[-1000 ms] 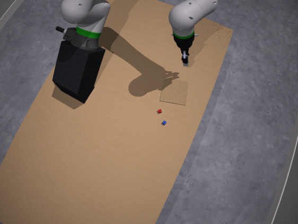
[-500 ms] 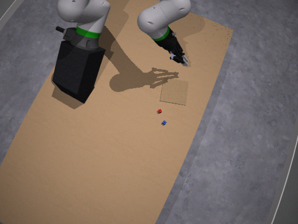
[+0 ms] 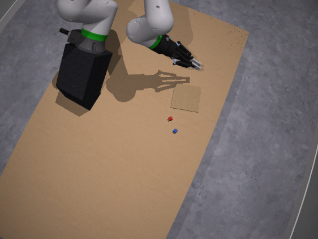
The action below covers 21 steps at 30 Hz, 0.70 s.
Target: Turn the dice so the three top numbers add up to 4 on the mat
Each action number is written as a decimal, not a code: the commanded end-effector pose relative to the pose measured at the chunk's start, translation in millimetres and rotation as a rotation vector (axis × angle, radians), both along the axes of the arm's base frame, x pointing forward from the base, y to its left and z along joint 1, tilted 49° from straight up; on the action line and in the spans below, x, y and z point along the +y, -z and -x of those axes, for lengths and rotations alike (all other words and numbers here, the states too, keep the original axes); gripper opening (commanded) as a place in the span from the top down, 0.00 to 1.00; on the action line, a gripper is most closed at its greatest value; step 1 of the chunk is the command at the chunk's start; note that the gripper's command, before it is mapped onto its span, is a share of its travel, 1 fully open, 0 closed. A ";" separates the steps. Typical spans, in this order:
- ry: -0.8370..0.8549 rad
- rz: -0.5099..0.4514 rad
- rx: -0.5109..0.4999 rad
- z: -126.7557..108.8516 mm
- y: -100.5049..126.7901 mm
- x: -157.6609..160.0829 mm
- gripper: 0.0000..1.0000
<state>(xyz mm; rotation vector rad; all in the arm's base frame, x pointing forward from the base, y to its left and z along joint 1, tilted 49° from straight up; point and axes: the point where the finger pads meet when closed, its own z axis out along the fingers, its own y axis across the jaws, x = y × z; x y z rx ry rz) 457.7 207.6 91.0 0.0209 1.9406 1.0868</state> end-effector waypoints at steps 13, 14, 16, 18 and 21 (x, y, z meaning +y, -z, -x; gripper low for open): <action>0.132 -0.107 -0.162 7.8 6.5 3.2 0.93; 0.132 -0.107 -0.162 7.8 6.6 3.4 0.93; 0.132 -0.107 -0.162 7.8 7.4 4.3 0.93; 0.132 -0.107 -0.163 7.8 8.8 6.0 0.93; 0.132 -0.107 -0.163 7.8 12.6 10.3 0.93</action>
